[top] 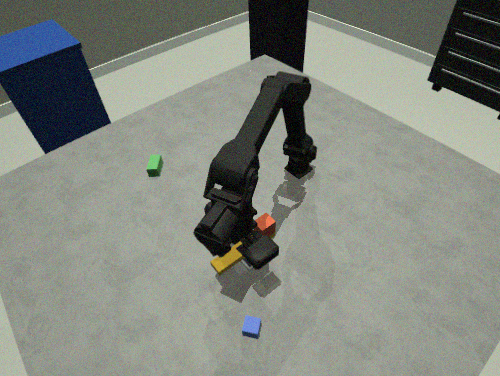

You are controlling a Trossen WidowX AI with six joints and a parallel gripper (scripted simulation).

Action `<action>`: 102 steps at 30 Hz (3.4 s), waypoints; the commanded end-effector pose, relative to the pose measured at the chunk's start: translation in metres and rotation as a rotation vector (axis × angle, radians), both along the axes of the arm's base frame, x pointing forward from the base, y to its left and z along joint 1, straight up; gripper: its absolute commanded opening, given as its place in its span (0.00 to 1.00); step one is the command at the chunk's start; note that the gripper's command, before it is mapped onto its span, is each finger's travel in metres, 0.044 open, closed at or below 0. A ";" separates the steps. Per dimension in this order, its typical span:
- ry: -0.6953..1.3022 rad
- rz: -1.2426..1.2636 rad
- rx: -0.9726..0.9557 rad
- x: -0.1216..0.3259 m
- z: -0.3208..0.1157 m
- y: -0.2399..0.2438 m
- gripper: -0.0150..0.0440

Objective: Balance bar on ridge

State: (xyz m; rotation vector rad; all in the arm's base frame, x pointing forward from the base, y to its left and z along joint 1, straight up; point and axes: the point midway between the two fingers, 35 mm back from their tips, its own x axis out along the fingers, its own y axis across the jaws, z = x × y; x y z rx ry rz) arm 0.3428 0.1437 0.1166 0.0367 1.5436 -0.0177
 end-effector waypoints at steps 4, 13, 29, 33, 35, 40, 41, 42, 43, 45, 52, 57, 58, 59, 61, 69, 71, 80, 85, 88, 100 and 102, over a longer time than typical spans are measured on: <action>0.000 0.000 0.000 0.000 0.000 0.000 0.54; 0.000 0.000 0.000 0.000 0.000 0.000 0.54; 0.000 0.000 0.000 0.000 0.000 0.000 0.55; 0.000 0.000 0.000 0.000 0.000 0.000 0.55; 0.000 0.000 0.000 0.000 0.000 0.000 0.57; 0.000 0.000 0.000 0.000 0.000 0.000 0.57; 0.000 0.000 0.000 0.000 0.000 0.000 0.57; 0.000 0.000 0.000 0.000 0.000 0.000 0.57; 0.000 0.000 0.000 0.000 0.000 0.000 0.57; 0.000 0.000 0.000 0.000 0.000 0.000 0.57; 0.000 0.000 0.000 0.000 0.000 0.000 0.88; 0.000 0.000 0.000 0.000 0.000 0.000 1.00; -0.001 0.000 0.000 0.000 0.002 0.000 1.00; -0.004 0.000 0.002 0.001 0.008 0.000 1.00; -0.017 0.000 0.007 0.002 0.031 0.001 1.00; -0.054 0.000 0.023 -0.005 0.099 -0.002 1.00; -0.054 0.000 0.023 -0.005 0.099 -0.002 1.00; -0.054 0.000 0.023 -0.005 0.099 -0.002 1.00; -0.054 0.000 0.023 -0.005 0.099 -0.002 1.00; -0.054 0.000 0.023 -0.005 0.099 -0.002 1.00; -0.054 0.000 0.023 -0.005 0.099 -0.002 1.00; -0.054 0.000 0.023 -0.005 0.099 -0.002 1.00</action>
